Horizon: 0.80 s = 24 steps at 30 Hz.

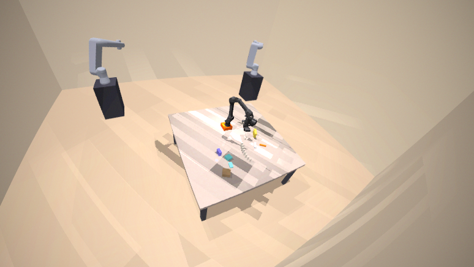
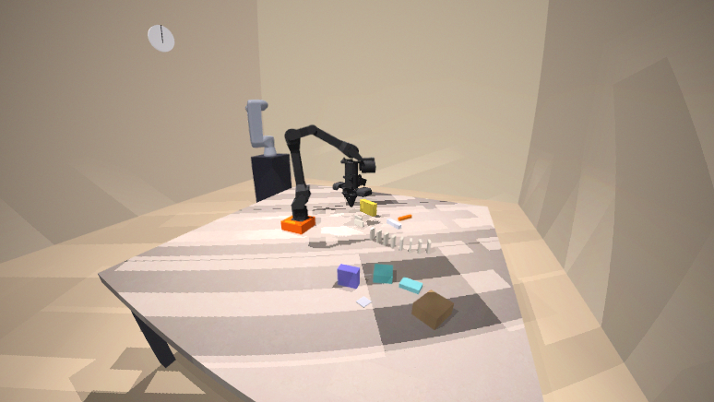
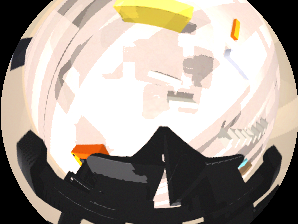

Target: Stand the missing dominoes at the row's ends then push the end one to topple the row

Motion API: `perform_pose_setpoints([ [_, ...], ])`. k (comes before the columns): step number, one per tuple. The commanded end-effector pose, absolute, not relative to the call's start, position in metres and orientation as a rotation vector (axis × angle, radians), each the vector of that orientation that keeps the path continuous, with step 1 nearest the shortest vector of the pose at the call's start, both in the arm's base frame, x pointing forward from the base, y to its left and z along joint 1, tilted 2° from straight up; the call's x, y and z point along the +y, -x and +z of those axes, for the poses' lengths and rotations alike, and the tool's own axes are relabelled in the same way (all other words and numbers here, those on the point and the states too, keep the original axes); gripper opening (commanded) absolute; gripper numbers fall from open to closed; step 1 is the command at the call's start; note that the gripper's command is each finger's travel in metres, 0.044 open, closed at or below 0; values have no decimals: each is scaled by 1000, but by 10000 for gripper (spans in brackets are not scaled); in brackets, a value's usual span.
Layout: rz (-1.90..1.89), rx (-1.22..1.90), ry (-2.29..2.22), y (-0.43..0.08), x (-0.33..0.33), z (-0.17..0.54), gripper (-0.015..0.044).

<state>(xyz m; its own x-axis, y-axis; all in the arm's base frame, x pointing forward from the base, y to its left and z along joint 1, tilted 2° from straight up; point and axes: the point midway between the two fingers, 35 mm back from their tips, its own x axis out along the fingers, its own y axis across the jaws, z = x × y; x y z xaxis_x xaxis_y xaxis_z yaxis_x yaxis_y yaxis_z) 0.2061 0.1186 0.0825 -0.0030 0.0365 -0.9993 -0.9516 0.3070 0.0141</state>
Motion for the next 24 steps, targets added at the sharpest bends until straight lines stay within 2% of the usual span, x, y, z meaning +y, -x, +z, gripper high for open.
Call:
perform_pose_setpoints([
  [1, 1003, 1318, 948, -206, 119, 82, 0],
  [24, 1003, 1318, 948, -206, 119, 80, 0],
])
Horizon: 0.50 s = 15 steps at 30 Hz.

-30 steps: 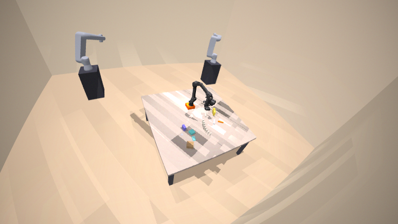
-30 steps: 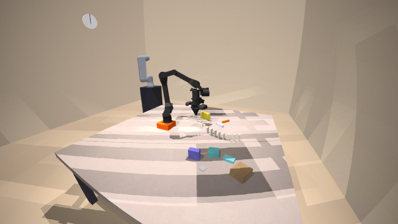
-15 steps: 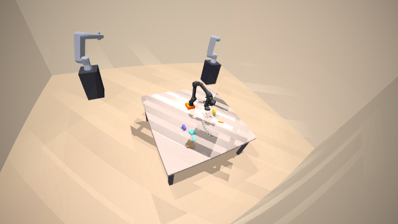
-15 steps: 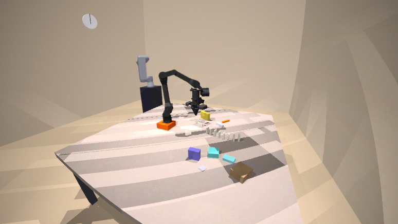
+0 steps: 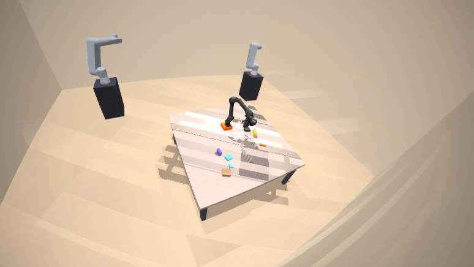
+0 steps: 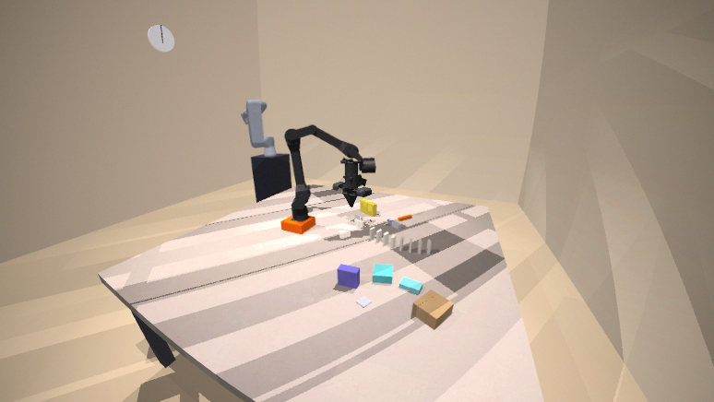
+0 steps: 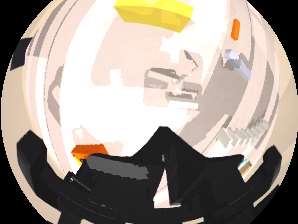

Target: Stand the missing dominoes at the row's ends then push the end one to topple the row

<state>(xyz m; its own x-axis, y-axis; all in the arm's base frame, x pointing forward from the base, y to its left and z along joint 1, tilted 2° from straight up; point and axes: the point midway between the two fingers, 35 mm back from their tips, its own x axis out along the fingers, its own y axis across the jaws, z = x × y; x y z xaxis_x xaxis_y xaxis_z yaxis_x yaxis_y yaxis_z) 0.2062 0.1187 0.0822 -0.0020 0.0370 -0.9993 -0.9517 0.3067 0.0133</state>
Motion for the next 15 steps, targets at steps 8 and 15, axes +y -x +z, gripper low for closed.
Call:
perform_pose_setpoints([
  [8, 1004, 1318, 947, -207, 126, 2, 0],
  [15, 1004, 1318, 948, -212, 125, 2, 0],
])
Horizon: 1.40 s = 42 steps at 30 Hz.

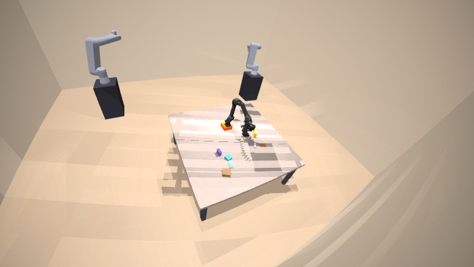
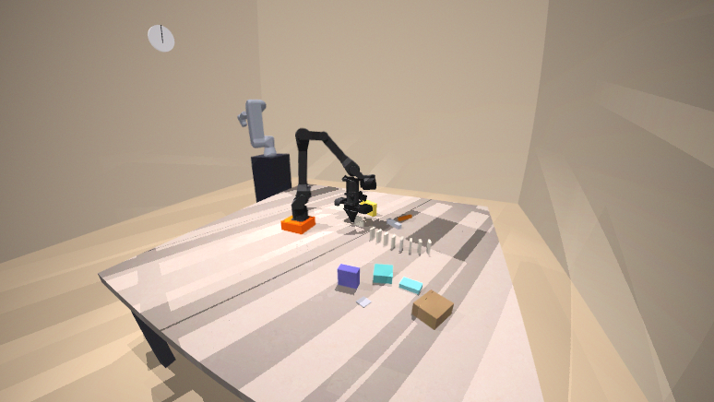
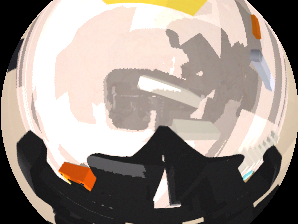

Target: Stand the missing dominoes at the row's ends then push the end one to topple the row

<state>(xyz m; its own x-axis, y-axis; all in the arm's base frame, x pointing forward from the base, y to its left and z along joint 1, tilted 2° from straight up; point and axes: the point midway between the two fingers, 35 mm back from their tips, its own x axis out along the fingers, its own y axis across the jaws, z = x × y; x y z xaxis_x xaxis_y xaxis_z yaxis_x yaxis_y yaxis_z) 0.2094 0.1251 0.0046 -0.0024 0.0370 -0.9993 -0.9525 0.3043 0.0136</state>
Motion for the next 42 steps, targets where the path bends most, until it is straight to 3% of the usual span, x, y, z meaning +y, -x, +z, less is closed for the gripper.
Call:
perform_pose_setpoints([
  [1, 1003, 1318, 948, -214, 124, 2, 0],
  [17, 1006, 1319, 950, -231, 120, 3, 0],
  [24, 1000, 1314, 948, -260, 107, 74, 0],
  [29, 997, 1317, 948, -263, 104, 82, 0],
  [42, 129, 1563, 70, -279, 104, 82, 341],
])
